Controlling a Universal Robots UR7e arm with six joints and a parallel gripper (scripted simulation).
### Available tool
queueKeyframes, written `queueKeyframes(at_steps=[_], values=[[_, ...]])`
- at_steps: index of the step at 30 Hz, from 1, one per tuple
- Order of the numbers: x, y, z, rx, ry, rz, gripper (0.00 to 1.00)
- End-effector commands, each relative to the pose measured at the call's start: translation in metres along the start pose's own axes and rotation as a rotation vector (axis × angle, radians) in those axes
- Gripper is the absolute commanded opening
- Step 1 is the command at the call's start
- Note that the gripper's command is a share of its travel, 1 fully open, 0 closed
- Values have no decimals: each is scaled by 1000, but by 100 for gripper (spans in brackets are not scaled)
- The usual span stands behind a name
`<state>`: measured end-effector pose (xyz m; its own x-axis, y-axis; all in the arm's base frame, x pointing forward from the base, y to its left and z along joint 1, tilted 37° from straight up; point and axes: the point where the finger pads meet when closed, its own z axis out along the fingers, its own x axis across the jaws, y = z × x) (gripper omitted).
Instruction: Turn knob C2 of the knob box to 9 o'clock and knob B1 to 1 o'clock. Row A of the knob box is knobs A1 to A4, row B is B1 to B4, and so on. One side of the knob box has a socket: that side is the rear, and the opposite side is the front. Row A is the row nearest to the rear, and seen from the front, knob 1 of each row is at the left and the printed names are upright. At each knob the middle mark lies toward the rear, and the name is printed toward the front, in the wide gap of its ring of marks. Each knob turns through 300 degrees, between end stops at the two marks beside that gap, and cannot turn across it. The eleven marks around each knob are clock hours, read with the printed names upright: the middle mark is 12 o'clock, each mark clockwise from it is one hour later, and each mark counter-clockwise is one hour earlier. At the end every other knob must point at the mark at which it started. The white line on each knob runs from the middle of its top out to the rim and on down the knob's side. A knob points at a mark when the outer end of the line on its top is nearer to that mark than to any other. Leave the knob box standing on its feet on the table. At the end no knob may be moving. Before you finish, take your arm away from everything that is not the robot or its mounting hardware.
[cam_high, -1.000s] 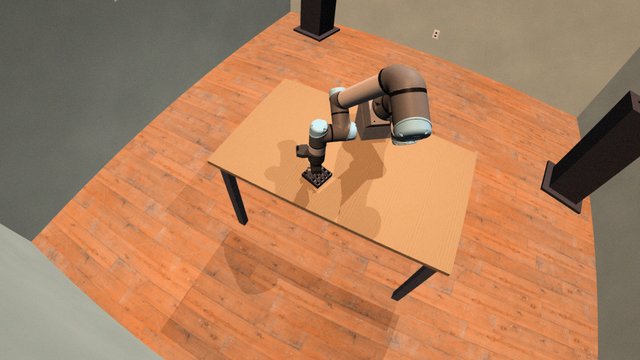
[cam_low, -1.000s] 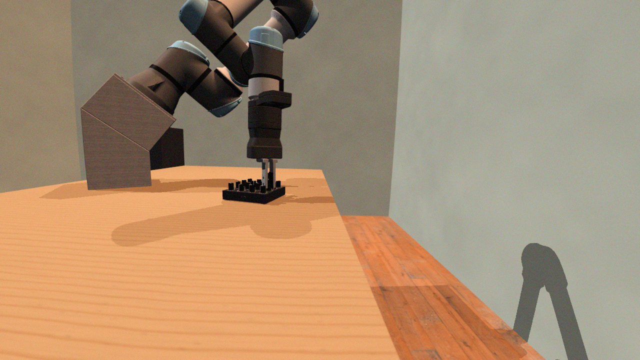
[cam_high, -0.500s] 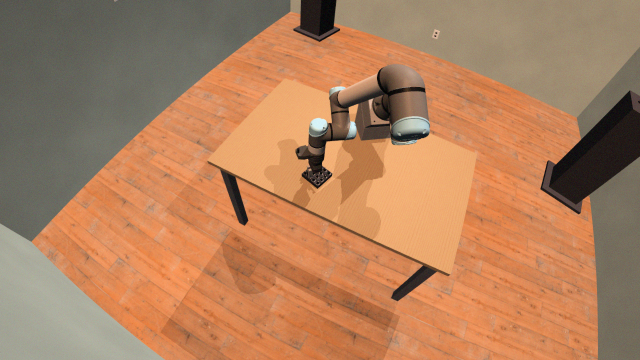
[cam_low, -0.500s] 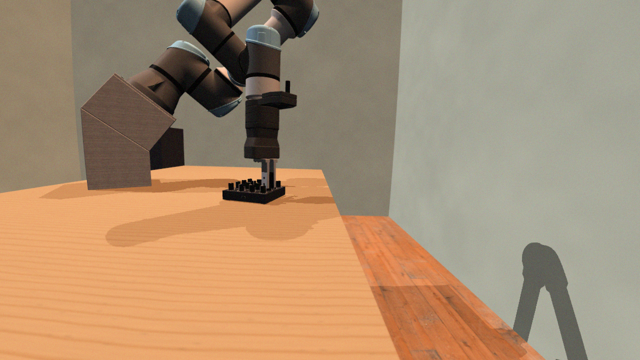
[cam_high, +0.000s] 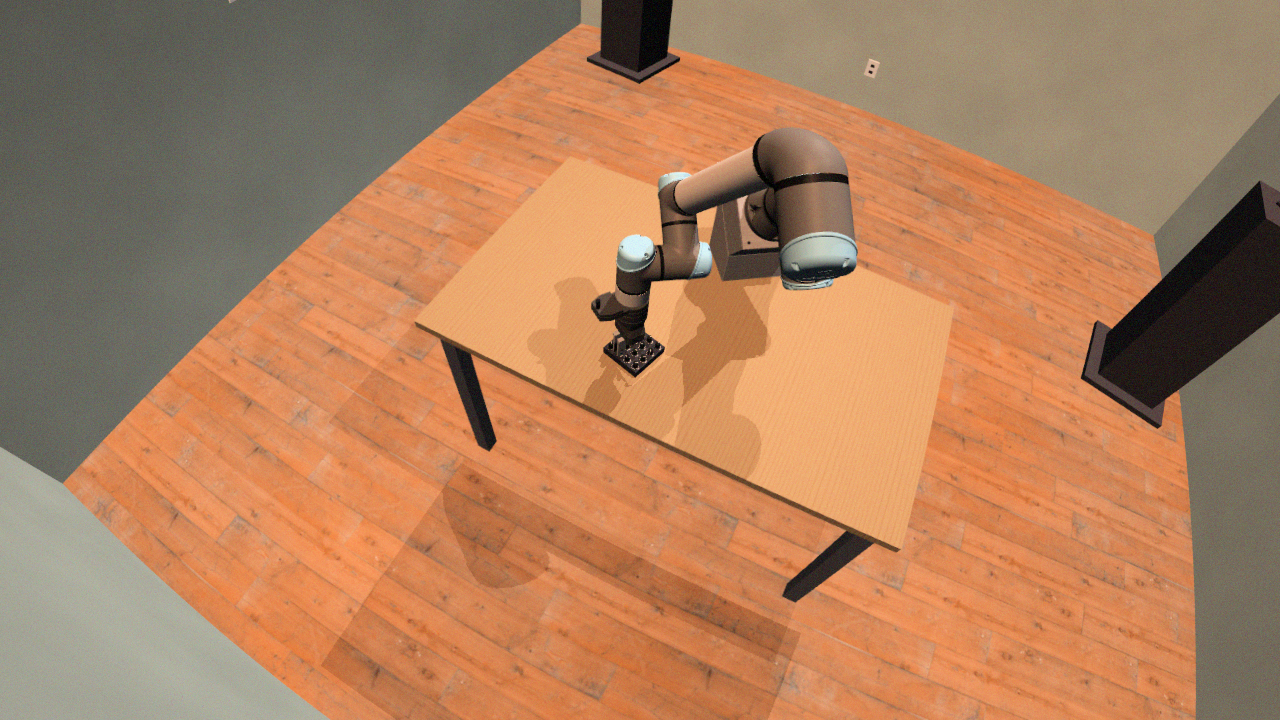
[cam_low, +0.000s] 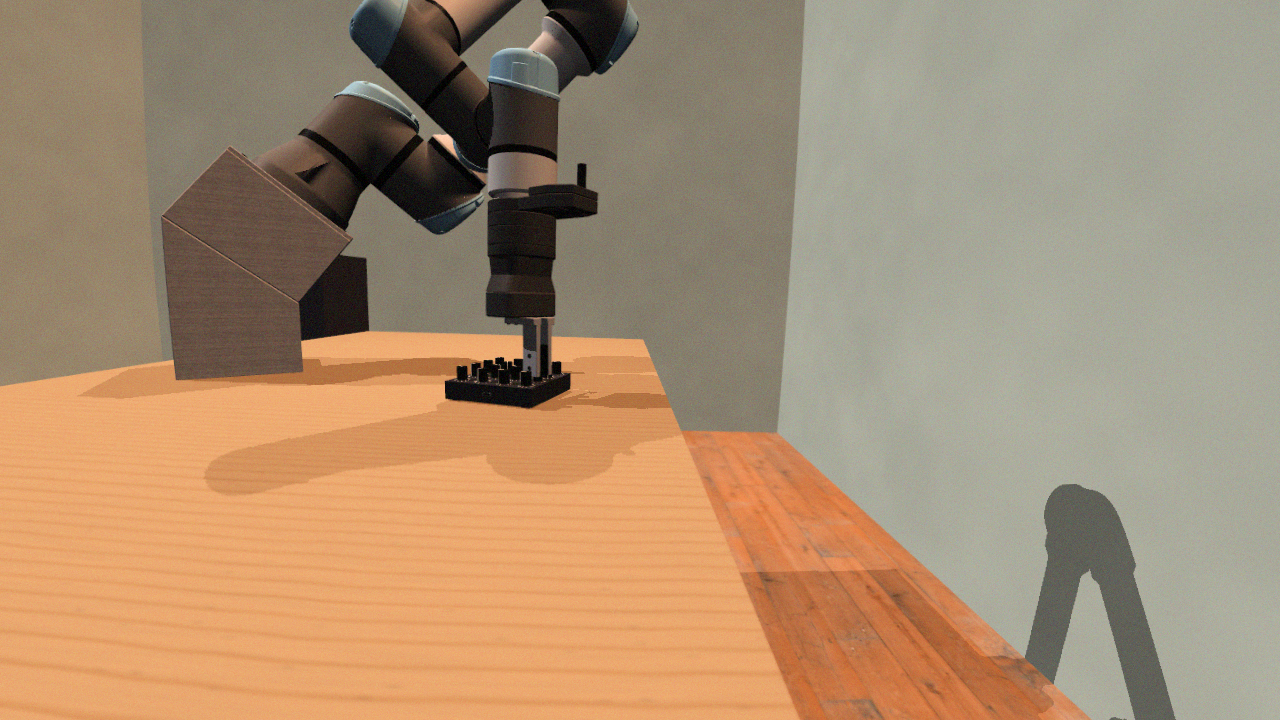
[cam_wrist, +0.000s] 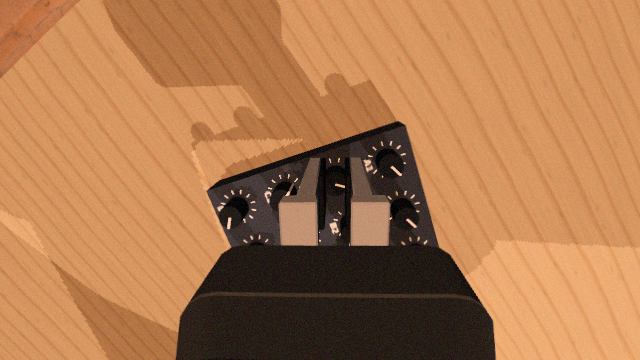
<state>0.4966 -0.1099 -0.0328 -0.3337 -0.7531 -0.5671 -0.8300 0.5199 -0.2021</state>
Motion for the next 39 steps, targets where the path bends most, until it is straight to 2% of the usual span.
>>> queueKeyframes(at_steps=[1, 26, 27, 39], values=[[0, 0, 0, 1, -1, -31, 30], [0, 0, 0, 1, -1, -50, 30], [0, 0, 0, 1, -1, -50, 46], [0, 0, 0, 1, -1, -50, 46]])
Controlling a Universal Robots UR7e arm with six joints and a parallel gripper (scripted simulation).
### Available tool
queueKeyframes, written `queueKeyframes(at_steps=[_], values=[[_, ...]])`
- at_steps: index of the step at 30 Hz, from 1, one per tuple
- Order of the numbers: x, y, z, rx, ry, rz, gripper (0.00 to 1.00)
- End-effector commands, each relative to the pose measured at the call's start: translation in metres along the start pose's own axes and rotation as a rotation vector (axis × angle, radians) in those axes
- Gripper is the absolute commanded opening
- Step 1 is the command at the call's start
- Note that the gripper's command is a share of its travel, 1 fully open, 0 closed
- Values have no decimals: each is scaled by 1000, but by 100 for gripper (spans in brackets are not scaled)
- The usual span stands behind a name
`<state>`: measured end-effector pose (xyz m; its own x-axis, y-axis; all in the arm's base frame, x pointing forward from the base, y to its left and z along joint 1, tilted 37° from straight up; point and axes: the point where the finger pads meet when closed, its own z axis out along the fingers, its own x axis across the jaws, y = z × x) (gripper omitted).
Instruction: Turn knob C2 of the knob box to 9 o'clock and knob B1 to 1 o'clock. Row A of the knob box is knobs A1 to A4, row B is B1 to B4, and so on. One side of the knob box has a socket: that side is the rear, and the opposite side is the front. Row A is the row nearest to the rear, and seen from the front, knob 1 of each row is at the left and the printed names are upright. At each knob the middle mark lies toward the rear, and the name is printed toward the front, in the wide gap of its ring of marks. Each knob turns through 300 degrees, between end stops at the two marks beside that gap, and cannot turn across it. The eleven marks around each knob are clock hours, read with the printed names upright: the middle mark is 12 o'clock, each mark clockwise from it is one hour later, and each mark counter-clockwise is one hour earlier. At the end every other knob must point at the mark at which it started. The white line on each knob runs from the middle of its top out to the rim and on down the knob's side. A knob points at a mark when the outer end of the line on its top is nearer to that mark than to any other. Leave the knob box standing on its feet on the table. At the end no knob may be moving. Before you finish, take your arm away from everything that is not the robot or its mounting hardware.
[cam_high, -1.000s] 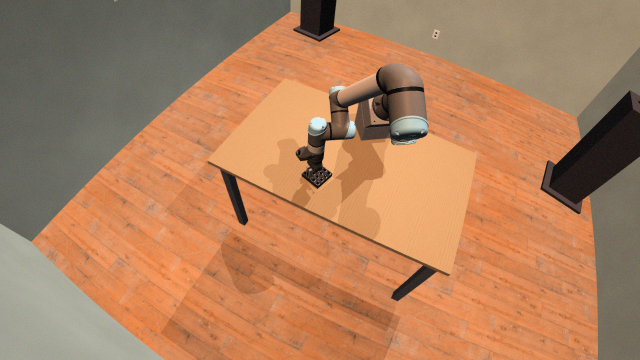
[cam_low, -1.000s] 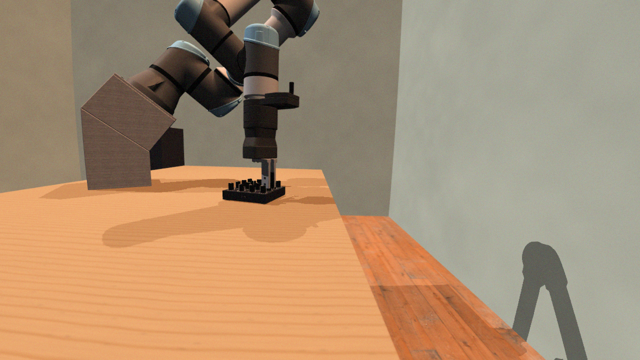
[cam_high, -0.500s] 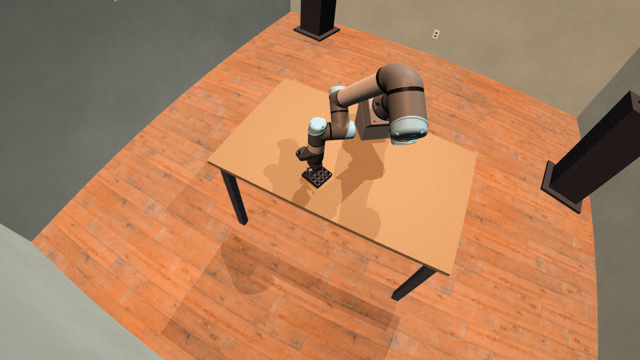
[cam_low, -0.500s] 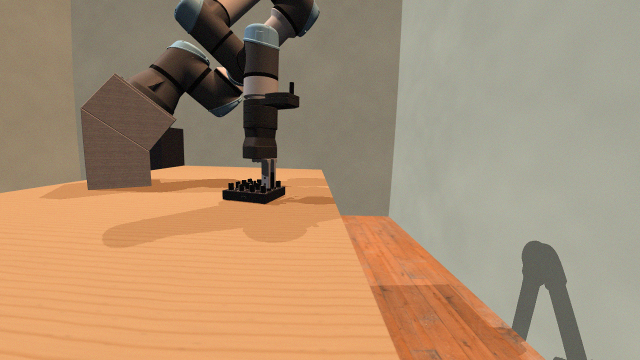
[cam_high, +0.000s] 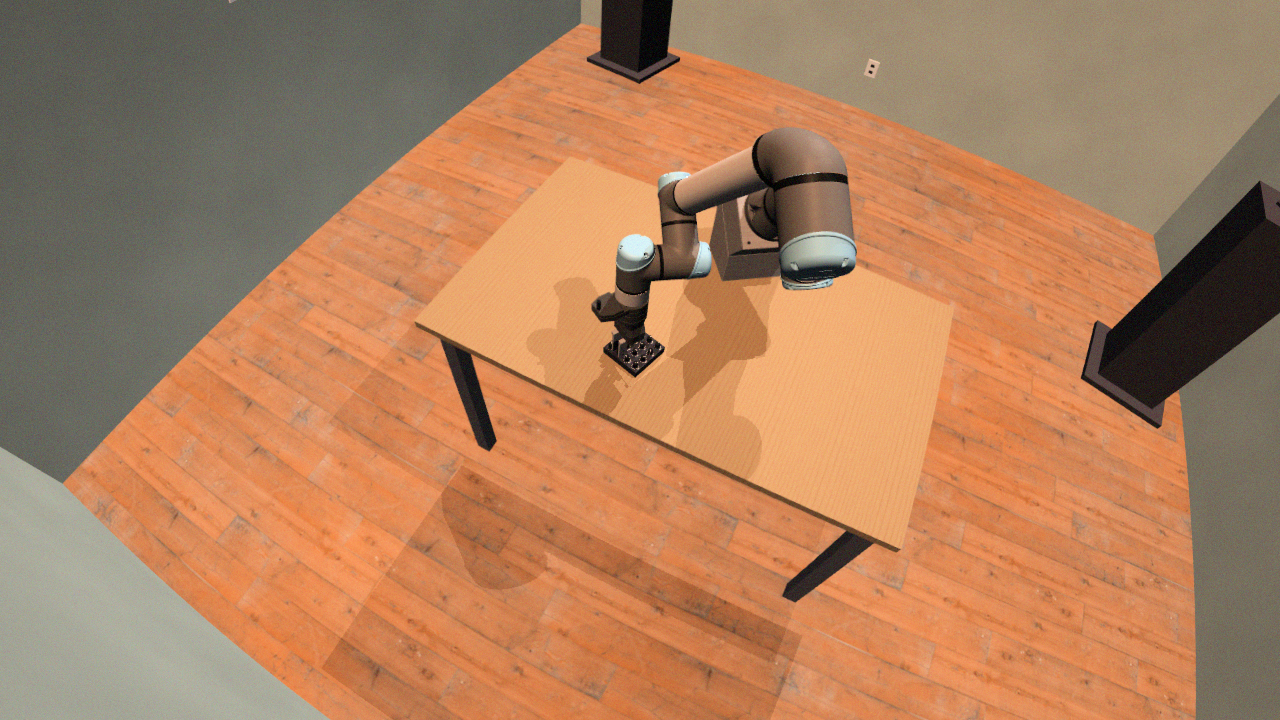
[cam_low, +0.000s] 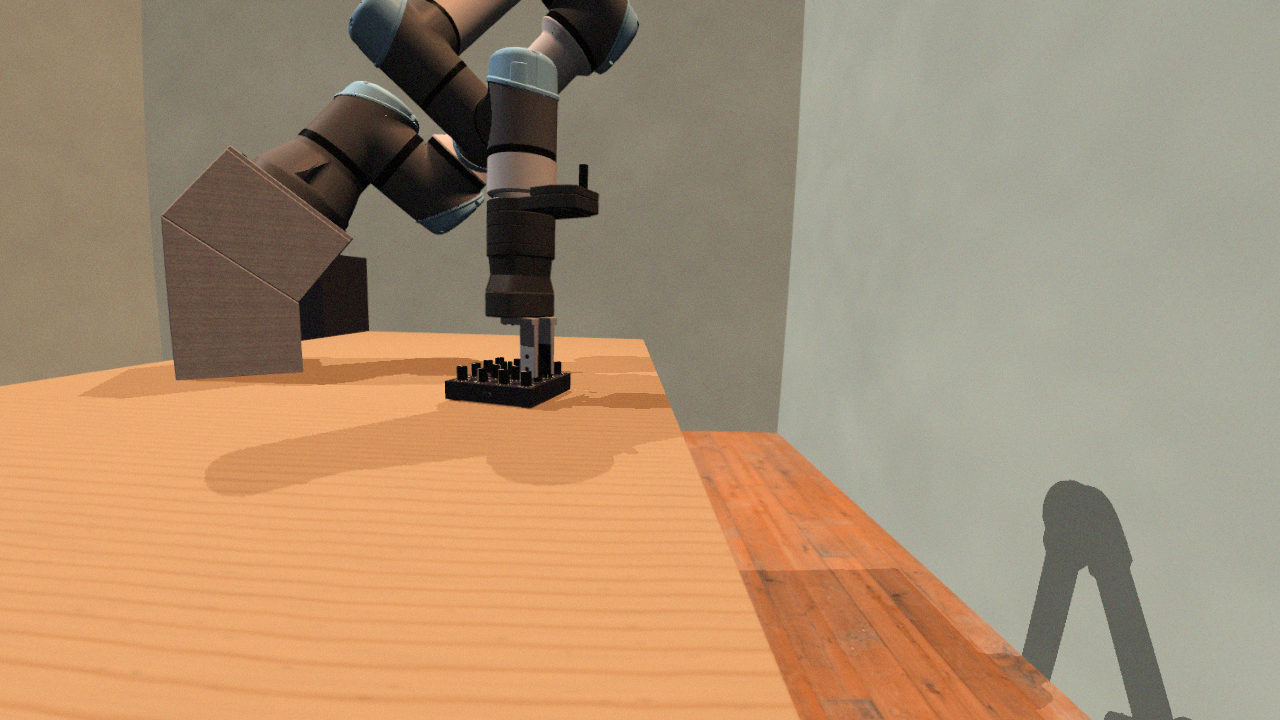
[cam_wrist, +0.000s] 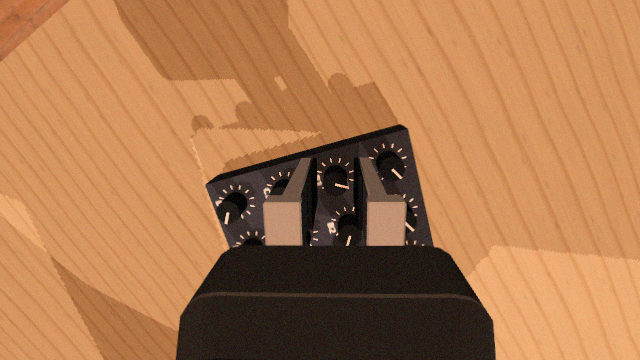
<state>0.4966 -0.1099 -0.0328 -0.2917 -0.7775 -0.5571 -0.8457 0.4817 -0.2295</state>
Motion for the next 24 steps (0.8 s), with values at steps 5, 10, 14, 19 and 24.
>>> queueKeyframes(at_steps=[5, 10, 14, 19, 24], values=[[0, 0, 0, 1, 0, 0, 46], [0, 0, -1, 1, 0, 0, 46], [0, 0, -4, 1, 0, 0, 46], [0, 0, -13, 1, 0, 0, 46], [0, 0, -28, 1, 0, 0, 46]])
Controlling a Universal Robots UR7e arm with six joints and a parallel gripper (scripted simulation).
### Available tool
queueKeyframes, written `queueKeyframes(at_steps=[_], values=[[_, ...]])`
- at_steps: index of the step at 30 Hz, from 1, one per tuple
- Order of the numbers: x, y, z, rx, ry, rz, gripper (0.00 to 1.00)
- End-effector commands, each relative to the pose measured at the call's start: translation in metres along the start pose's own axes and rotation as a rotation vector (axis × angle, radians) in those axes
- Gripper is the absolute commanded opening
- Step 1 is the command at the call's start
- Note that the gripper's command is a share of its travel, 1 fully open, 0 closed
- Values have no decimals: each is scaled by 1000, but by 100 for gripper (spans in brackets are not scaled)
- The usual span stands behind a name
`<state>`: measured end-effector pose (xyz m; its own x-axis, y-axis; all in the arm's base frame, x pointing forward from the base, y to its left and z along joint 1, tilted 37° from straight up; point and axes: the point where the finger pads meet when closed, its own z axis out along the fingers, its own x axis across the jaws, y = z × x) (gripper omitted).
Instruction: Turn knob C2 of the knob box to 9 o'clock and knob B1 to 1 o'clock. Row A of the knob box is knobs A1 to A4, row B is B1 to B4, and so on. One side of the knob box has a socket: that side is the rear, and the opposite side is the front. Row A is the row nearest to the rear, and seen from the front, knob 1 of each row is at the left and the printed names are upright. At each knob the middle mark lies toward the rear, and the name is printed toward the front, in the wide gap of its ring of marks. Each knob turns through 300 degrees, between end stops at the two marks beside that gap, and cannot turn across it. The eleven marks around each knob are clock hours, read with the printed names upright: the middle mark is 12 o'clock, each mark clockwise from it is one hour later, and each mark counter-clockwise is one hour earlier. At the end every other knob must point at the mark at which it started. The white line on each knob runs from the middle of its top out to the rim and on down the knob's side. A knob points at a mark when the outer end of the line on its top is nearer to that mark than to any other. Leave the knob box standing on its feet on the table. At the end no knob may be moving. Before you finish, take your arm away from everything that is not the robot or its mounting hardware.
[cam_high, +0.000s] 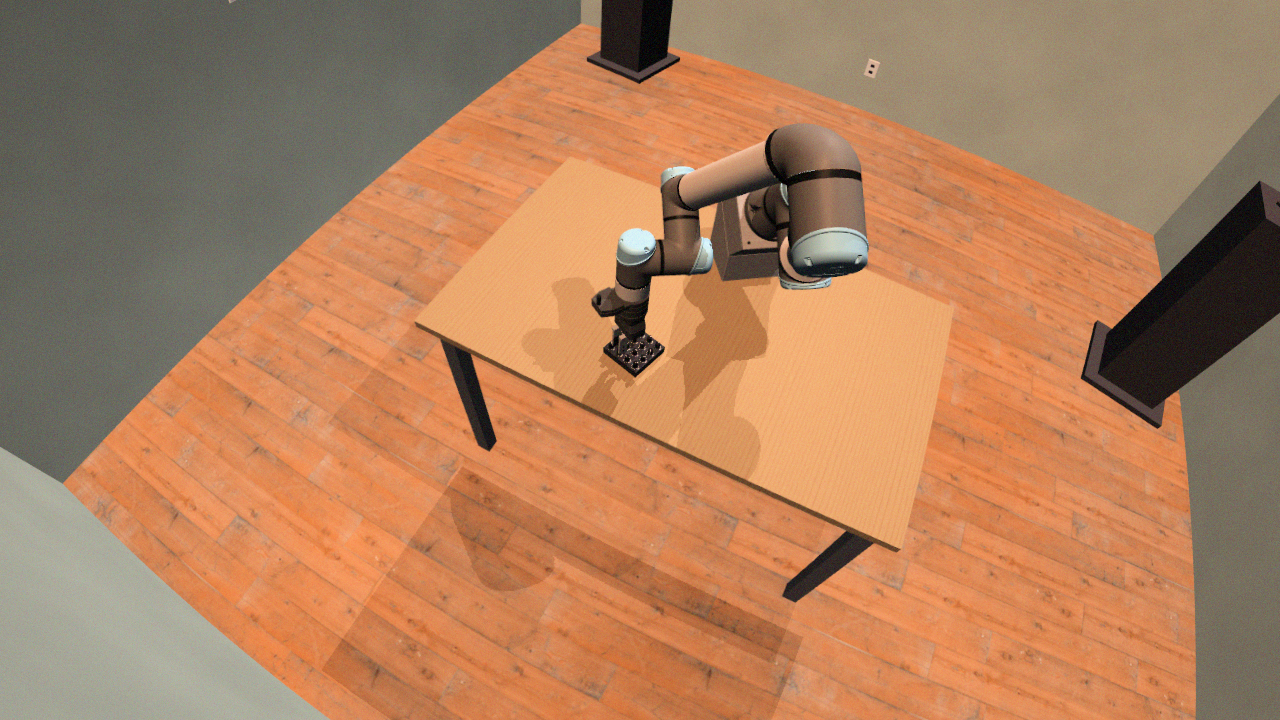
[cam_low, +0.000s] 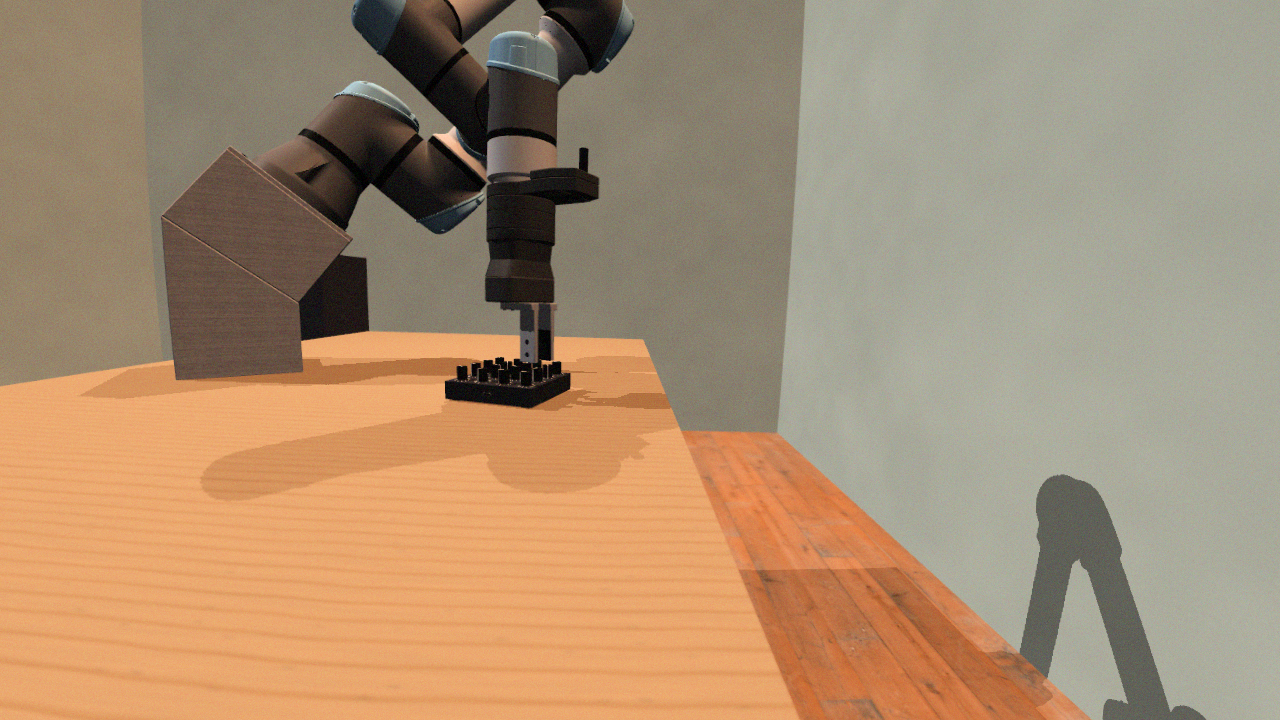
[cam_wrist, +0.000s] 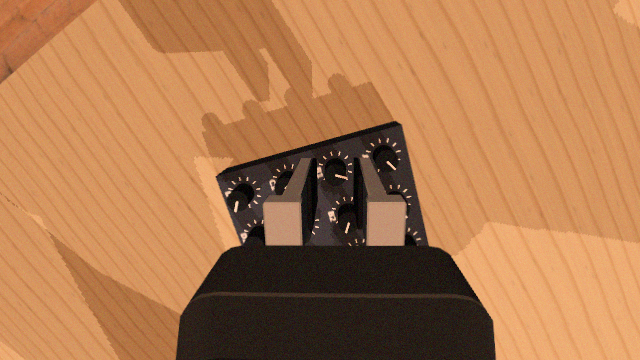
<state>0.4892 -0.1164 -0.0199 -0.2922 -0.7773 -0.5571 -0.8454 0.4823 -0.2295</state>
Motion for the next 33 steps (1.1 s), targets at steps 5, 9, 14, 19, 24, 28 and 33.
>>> queueKeyframes(at_steps=[5, 9, 14, 19, 24, 28, 33], values=[[0, -1, -21, 1, 0, -1, 46], [0, -1, -22, 1, 0, -1, 46], [0, -1, -22, 1, 0, -1, 46], [0, -1, -22, 1, 0, -1, 46], [-2, 3, -24, 1, 0, -23, 46], [-10, 15, -32, 1, 0, -110, 46], [-19, 32, -41, 1, 0, -218, 46]])
